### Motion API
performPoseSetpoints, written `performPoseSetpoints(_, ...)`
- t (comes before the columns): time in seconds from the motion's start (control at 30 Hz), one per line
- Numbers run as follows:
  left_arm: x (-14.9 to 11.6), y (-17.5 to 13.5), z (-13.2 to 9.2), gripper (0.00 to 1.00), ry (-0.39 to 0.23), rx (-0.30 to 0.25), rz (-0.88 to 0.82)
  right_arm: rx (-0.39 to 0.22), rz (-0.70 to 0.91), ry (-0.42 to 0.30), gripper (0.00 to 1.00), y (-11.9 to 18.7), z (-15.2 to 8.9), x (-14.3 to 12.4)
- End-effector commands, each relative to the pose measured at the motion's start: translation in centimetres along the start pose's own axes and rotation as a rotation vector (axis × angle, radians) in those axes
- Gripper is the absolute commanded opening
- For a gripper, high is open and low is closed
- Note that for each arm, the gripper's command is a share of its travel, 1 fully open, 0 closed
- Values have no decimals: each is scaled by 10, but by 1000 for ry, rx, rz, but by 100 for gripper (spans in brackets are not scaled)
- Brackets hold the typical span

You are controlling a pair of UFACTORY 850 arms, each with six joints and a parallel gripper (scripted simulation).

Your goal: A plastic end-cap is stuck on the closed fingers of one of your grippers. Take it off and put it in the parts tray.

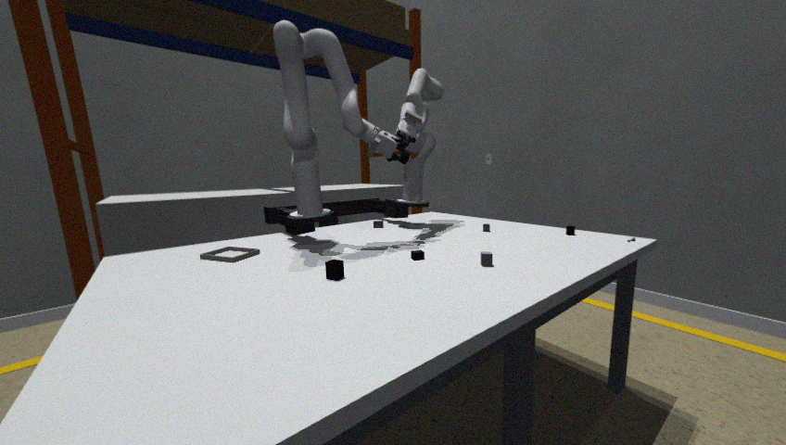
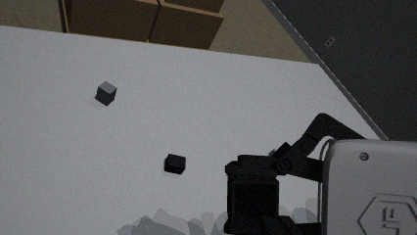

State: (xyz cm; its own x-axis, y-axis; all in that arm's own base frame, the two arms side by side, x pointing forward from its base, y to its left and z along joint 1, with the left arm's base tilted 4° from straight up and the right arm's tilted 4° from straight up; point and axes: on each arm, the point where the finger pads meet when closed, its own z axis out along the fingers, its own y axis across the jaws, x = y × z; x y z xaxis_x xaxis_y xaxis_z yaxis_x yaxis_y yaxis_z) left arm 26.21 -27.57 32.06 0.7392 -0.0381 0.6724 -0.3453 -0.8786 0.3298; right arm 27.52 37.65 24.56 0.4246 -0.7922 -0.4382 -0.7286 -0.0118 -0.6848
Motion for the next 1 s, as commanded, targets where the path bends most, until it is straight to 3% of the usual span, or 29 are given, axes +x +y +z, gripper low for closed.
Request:
performPoseSetpoints(0.0, 1, 1, -2, 0, 1, 1, 0, 1, 0, -1, 0, -1, 0, -1)
performPoseSetpoints(0.77, 1, 1, -7, 0, 0, 0, 0, 1, 0, -1, 0, -1, 0, -1)
performPoseSetpoints(0.97, 28, 8, 6, 0, -32, -2, -2, 1, 0, -1, 0, -1, 0, -1)
